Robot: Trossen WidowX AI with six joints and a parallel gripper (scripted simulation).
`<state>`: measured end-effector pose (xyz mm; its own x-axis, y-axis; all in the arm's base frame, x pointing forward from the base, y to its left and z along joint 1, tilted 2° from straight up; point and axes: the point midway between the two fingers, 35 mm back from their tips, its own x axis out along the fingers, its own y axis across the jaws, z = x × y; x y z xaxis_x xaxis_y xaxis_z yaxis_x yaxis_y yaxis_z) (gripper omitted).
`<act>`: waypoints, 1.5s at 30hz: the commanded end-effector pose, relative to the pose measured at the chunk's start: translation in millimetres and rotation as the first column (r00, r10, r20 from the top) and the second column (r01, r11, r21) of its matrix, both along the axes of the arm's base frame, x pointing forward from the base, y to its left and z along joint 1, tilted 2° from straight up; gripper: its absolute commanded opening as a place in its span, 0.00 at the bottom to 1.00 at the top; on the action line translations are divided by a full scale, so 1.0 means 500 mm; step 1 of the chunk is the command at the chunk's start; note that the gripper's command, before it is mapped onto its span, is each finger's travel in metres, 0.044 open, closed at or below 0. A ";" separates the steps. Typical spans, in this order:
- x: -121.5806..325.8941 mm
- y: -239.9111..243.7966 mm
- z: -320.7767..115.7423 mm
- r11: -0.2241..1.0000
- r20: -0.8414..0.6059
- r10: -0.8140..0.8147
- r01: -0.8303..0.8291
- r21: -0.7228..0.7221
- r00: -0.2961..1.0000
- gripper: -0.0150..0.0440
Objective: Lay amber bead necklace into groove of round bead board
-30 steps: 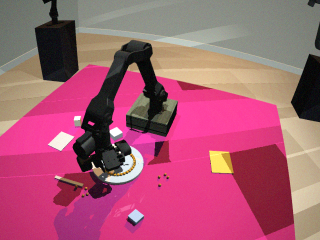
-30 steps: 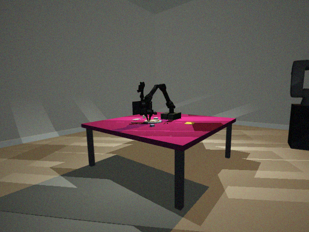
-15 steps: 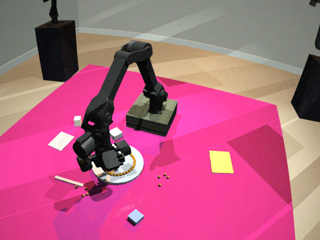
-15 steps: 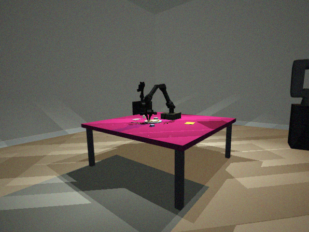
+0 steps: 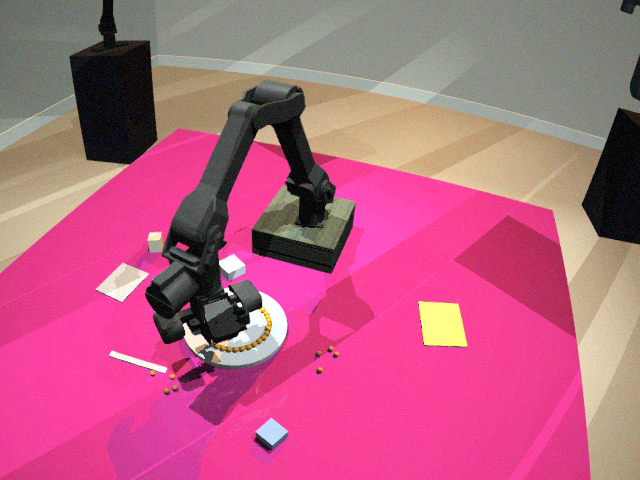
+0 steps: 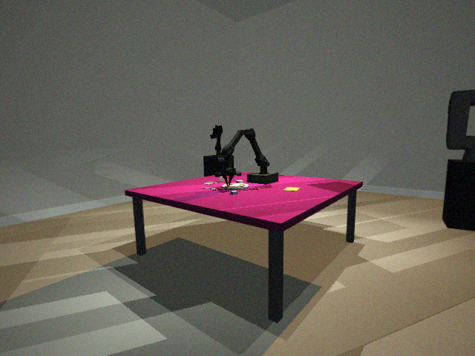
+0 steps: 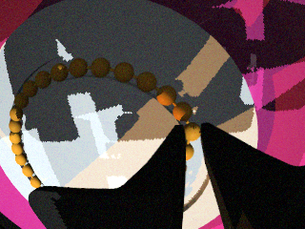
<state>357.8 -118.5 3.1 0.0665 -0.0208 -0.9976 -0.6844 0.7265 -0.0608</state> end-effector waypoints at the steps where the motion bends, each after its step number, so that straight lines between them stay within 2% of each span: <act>1: 0.000 0.000 0.000 1.000 -0.001 0.000 0.000 0.000 1.000 0.25; 25: 0.005 -0.003 -0.003 1.000 0.000 0.007 -0.007 -0.004 1.000 0.25; 41: 0.004 -0.003 0.015 1.000 0.000 0.007 -0.007 -0.004 1.000 0.97; 42: 0.003 -0.001 0.006 1.000 -0.002 0.002 -0.002 0.000 1.000 1.00; 45: 0.003 -0.001 0.015 1.000 0.000 0.007 -0.007 -0.003 1.000 1.00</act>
<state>359.5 -119.2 7.5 0.0656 -0.0206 -0.9976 -0.6855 0.7256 -0.0601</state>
